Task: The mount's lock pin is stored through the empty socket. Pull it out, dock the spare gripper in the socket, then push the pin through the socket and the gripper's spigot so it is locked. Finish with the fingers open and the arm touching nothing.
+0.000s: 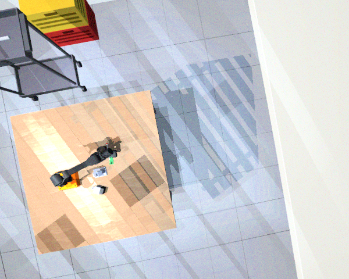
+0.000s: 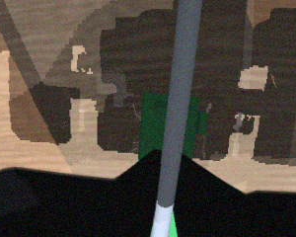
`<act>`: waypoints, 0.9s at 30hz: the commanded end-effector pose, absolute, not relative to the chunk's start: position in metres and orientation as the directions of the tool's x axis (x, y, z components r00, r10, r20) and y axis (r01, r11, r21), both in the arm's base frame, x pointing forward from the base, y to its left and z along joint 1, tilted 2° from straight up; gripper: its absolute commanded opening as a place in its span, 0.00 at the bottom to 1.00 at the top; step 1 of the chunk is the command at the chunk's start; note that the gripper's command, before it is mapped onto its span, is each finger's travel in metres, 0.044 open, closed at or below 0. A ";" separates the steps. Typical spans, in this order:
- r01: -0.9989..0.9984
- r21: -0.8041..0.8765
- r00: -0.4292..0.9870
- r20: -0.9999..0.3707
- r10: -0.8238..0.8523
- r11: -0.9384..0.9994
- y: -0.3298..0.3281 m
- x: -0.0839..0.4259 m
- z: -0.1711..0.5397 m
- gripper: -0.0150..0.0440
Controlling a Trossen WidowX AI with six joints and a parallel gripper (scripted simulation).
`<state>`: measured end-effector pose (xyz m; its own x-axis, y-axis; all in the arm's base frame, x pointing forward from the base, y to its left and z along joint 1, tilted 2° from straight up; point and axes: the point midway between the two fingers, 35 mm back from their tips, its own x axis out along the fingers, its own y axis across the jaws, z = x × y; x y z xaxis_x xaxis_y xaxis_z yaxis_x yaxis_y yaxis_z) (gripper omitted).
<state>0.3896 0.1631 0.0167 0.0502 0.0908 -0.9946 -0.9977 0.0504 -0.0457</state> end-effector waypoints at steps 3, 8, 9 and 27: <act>-0.998 -0.049 0.053 -0.995 0.088 0.047 0.163 0.390 0.017 0.25; -0.998 -0.047 0.051 -0.995 0.090 0.049 0.163 0.389 0.025 0.25; -0.998 -0.045 0.049 -0.995 0.090 0.050 0.163 0.389 0.027 0.25; -0.999 -0.019 0.023 -0.997 0.080 0.048 0.161 0.384 0.041 0.25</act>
<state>0.3841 0.1616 0.0423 0.0250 0.0810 -0.9964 -0.9986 0.0485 -0.0211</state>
